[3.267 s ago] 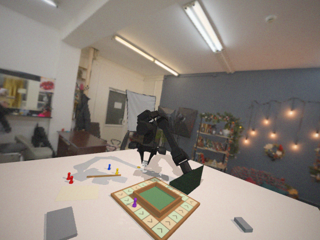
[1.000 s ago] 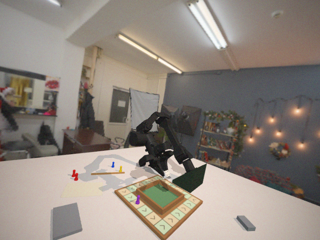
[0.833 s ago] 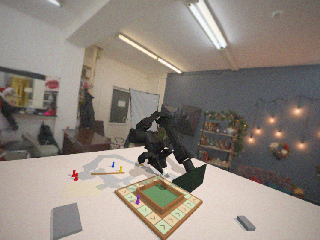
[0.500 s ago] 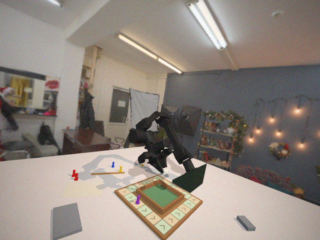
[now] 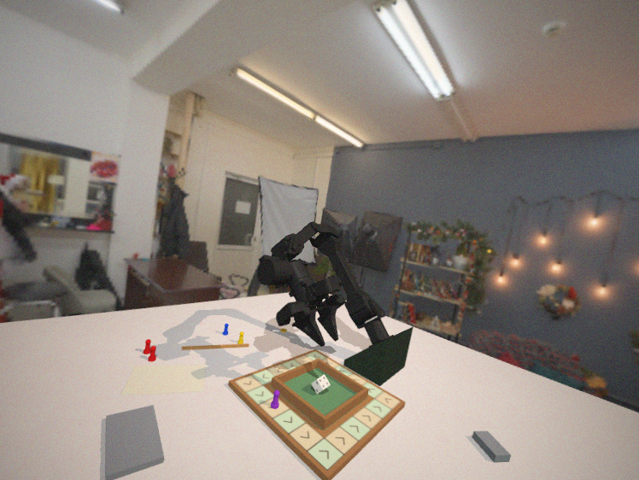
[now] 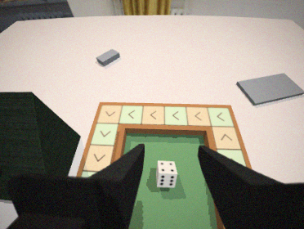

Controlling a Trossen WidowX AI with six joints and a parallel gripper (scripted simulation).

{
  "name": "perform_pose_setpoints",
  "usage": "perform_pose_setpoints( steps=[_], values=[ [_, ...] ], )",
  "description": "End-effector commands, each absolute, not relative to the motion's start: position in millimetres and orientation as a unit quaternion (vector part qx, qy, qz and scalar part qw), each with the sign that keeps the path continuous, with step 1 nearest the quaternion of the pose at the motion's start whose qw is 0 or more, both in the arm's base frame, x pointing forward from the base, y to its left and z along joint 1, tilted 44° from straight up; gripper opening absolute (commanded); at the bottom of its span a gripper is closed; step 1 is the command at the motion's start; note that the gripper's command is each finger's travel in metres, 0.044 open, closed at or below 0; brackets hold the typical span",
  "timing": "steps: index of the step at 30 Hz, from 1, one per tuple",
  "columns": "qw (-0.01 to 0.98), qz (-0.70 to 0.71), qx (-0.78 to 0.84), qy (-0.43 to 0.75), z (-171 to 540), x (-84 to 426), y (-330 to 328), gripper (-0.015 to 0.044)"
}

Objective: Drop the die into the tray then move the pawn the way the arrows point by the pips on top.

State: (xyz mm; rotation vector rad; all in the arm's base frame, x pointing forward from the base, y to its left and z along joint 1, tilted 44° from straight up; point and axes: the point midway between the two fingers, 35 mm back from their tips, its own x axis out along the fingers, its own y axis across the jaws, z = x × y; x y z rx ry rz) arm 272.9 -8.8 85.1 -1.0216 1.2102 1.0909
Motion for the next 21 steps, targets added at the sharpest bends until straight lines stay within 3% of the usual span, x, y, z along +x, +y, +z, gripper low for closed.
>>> perform_pose_setpoints(
  steps=[1, 6, 14, 20, 21],
  values=[
    [0.575, 0.465, -0.437, 0.512, 104.5, 277.6, 9.3, 0.0315],
    [0.571, 0.462, -0.437, 0.519, 109.0, 277.7, 15.1, 0.0440],
    [0.333, 0.267, -0.570, 0.702, 59.8, 274.3, -0.9, 0.0440],
    [0.334, 0.282, -0.564, 0.701, 56.0, 271.6, 2.2, 0.0440],
    [0.339, 0.275, -0.561, 0.703, 56.1, 272.8, 1.8, 0.0414]
  ],
)
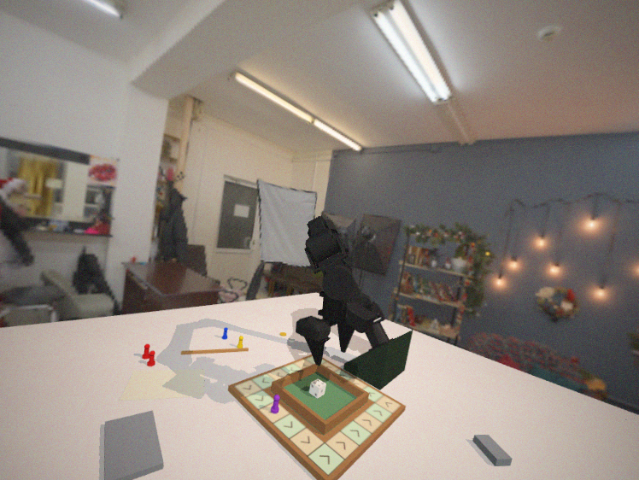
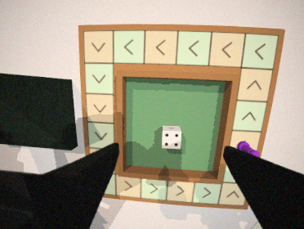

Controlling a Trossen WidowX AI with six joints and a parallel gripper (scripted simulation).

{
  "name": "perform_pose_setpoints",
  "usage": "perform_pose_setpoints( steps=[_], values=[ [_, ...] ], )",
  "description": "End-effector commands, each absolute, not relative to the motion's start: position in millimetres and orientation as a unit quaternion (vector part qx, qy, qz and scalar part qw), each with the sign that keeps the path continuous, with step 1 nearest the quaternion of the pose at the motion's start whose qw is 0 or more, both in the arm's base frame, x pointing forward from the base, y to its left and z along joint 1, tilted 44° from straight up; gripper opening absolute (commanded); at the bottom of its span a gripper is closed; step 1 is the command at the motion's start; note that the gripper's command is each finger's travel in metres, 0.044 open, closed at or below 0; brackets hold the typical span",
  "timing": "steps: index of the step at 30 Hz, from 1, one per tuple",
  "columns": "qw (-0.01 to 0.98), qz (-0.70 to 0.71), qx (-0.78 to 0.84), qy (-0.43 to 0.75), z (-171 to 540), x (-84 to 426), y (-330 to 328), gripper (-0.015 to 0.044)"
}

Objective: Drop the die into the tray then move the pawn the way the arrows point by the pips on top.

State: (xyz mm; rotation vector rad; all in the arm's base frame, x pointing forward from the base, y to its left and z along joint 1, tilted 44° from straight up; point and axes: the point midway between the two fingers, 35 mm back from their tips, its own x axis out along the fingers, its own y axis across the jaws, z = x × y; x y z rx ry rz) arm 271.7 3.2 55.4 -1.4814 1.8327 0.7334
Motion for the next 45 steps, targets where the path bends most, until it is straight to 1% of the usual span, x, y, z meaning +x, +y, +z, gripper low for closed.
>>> perform_pose_setpoints(
  steps=[1, 5, 8, 13, 16, 18, 34, 45],
  values=[
    [0.354, 0.255, -0.552, 0.710, 56.3, 276.3, 0.7, 0.0387],
    [0.463, 0.090, -0.471, 0.745, 58.0, 303.1, -9.9, 0.0282],
    [0.535, -0.043, -0.392, 0.747, 59.0, 323.2, -19.9, 0.0204],
    [0.623, -0.259, -0.238, 0.699, 59.9, 354.5, -39.6, 0.0200],
    [0.654, -0.379, -0.137, 0.640, 60.0, 371.9, -53.3, 0.0200],
    [0.662, -0.428, -0.091, 0.608, 59.9, 379.2, -59.7, 0.0200],
    [0.663, -0.434, -0.085, 0.604, 58.8, 378.5, -59.1, 0.0200],
    [0.663, -0.434, -0.085, 0.604, 43.6, 376.6, -73.2, 0.0200]
  ],
)
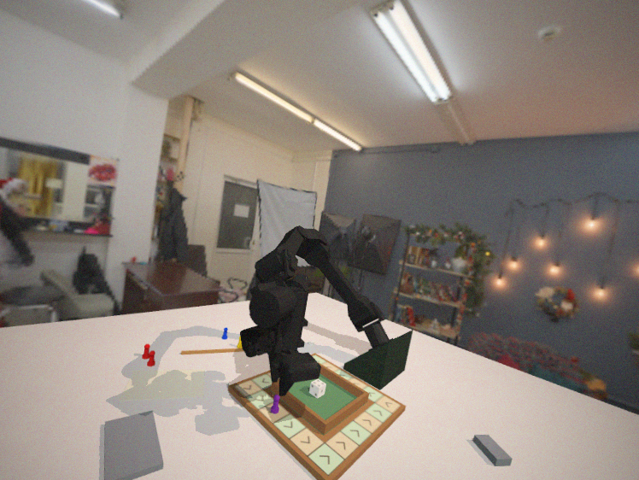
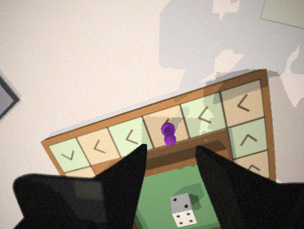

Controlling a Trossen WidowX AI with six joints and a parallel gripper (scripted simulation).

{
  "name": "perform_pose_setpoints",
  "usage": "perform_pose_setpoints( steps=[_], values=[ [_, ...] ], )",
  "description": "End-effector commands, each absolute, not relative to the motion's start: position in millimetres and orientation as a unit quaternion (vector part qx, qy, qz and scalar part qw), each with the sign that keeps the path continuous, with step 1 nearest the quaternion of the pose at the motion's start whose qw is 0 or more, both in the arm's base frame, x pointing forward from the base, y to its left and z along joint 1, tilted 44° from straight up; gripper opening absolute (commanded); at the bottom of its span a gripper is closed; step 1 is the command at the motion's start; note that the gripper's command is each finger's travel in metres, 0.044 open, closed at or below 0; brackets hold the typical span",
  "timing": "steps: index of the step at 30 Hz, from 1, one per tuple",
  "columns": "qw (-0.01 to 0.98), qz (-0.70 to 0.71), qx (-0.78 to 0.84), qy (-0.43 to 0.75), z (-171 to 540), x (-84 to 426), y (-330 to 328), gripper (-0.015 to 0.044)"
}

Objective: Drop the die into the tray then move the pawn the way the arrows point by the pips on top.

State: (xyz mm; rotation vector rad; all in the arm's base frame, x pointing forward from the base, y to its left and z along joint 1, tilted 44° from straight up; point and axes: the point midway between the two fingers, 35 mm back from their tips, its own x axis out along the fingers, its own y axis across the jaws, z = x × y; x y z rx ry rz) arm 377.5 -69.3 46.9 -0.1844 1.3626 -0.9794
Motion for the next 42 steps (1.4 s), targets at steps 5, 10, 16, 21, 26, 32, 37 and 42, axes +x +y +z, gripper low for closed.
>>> perform_pose_setpoints(
  steps=[5, 10, 16, 21, 26, 32, 37, 42],
  values=[
    [0.663, -0.434, -0.085, 0.604, 37.6, 375.9, -78.8, 0.0200],
    [0.663, -0.434, -0.085, 0.603, 31.6, 375.0, -84.3, 0.0200],
    [0.663, -0.435, -0.085, 0.603, 24.5, 373.7, -91.0, 0.0200],
    [0.663, -0.435, -0.086, 0.603, 18.9, 372.4, -96.4, 0.0200],
    [0.663, -0.435, -0.086, 0.603, 18.1, 372.2, -97.1, 0.0121],
    [0.663, -0.435, -0.086, 0.603, 18.1, 372.2, -97.1, 0.0042],
    [0.663, -0.435, -0.086, 0.603, 18.1, 372.2, -97.1, 0.0009],
    [0.663, -0.434, -0.085, 0.604, 26.6, 376.4, -88.8, 0.0000]
  ],
)
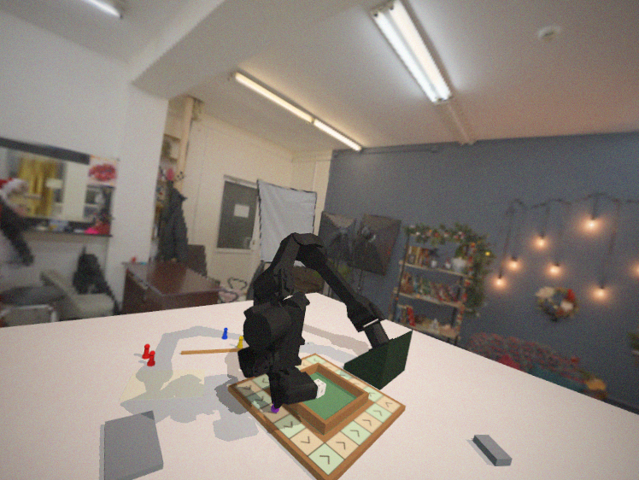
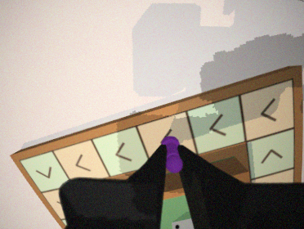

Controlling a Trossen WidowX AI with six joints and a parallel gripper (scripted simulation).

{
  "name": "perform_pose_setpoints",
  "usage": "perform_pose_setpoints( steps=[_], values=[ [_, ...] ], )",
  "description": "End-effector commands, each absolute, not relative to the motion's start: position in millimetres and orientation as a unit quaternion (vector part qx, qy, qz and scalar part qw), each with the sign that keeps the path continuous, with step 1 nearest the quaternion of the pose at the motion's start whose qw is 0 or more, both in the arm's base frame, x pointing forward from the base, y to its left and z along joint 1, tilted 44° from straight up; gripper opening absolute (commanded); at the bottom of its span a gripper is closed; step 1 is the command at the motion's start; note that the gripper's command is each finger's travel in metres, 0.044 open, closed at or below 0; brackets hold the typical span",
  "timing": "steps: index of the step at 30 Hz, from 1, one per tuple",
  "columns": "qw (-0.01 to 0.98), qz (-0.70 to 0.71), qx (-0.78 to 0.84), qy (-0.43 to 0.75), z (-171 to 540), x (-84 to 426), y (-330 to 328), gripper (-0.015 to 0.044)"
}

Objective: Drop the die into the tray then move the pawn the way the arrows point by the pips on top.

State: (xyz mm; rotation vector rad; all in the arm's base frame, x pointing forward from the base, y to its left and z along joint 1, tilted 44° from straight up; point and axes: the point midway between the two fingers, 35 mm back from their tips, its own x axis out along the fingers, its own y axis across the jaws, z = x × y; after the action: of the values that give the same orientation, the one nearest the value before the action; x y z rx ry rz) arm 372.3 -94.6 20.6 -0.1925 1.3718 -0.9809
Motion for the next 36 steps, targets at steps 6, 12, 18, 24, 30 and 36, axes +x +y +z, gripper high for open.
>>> perform_pose_setpoints(
  steps=[6, 12, 18, 24, 30, 36],
  values=[
    [0.664, -0.433, -0.084, 0.604, 47.9, 384.1, -68.5, 0.0000],
    [0.664, -0.432, -0.083, 0.605, 70.3, 388.4, -48.0, 0.0000],
    [0.664, -0.432, -0.084, 0.605, 92.7, 389.4, -28.2, 0.0000],
    [0.663, -0.433, -0.084, 0.605, 110.8, 388.0, -13.0, 0.0000],
    [0.663, -0.433, -0.084, 0.605, 82.6, 387.8, -0.4, 0.0000],
    [0.664, -0.432, -0.083, 0.605, 33.1, 381.3, 19.1, 0.0000]
  ],
)
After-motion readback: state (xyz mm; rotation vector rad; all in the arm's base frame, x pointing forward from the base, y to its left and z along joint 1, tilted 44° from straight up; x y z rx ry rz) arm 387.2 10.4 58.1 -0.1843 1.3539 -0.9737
